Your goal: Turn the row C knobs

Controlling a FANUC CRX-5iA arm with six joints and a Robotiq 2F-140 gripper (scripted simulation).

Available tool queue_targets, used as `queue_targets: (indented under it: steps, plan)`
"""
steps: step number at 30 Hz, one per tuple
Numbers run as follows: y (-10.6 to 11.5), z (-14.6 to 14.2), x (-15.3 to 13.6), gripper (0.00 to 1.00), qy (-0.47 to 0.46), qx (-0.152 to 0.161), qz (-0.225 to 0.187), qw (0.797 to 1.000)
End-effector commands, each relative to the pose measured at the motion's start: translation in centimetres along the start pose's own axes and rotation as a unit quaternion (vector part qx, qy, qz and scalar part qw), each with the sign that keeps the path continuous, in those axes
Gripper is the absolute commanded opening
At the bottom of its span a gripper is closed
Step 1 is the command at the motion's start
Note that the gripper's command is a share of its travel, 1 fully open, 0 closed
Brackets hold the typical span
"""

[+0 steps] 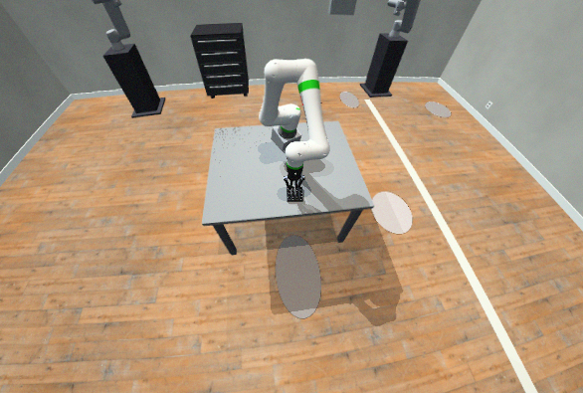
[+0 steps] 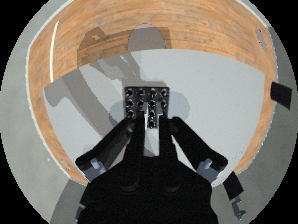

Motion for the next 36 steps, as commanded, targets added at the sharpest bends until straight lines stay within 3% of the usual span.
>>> queue_targets:
  steps: [1,36]
  plan:
    - [-0.16,0.0,0.02,0.12,0.0,0.0,0.0,1.0]
    - [-0.5,-0.01,0.02,0.12,0.0,0.0,0.0,1.0]
Point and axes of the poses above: the point where the finger pads meet when closed, its own y axis back along the fingers, its own z axis across the jaws, x = y × z, the point moved 4 cm from there along y, back along the fingers, and after that the axes turned 9 degrees about y, right-handed, at the moved point
